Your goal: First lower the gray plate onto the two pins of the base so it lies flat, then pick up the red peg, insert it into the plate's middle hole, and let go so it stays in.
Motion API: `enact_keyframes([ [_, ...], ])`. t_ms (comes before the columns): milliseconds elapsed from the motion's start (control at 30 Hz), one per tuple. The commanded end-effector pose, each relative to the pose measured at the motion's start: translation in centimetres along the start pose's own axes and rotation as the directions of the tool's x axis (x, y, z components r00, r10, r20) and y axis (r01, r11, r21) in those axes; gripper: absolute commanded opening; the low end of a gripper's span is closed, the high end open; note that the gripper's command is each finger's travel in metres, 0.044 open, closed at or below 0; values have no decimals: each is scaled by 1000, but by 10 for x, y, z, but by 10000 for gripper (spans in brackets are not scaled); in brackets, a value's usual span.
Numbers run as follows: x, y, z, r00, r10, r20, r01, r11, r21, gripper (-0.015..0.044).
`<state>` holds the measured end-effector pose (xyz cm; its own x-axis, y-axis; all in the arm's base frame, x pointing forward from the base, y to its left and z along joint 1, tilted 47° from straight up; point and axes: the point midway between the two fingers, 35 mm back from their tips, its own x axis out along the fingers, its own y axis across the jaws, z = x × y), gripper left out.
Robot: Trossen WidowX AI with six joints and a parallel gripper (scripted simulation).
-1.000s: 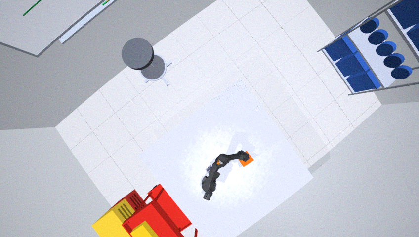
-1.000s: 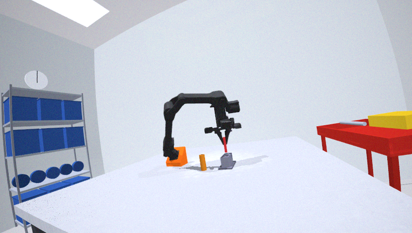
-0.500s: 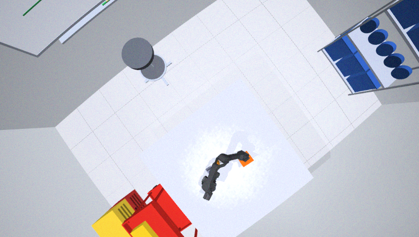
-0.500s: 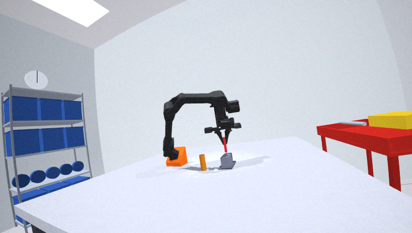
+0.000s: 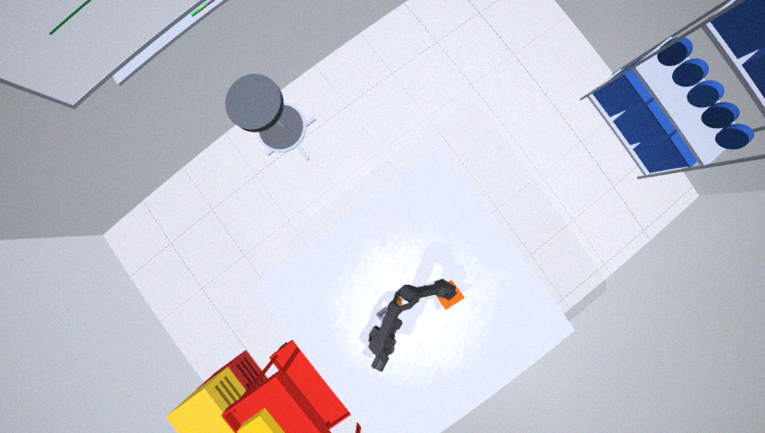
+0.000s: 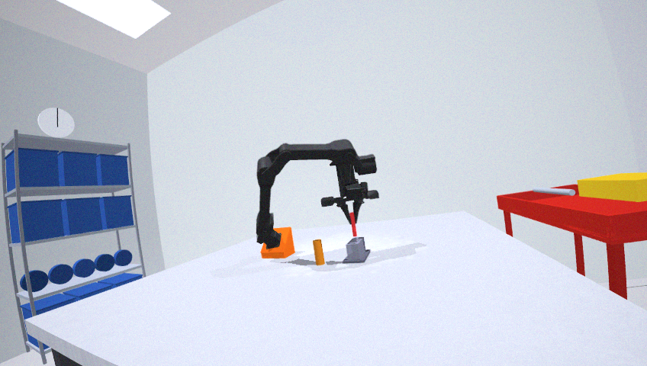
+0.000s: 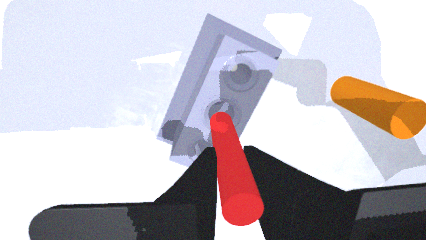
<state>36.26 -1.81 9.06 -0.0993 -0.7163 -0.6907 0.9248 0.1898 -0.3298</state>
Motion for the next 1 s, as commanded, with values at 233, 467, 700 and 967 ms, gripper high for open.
enact_keyframes([
  [233, 7, 0, 1, 1000, 1, 3, -1, 1000, -1, 0],
  [467, 16, -1, 3, 1000, 1, 7, -1, 1000, -3, 0],
  [700, 14, 0, 1, 1000, -4, -1, 4, 1000, -2, 0],
  [967, 14, 0, 1, 1000, -4, -1, 4, 1000, -2, 0],
])
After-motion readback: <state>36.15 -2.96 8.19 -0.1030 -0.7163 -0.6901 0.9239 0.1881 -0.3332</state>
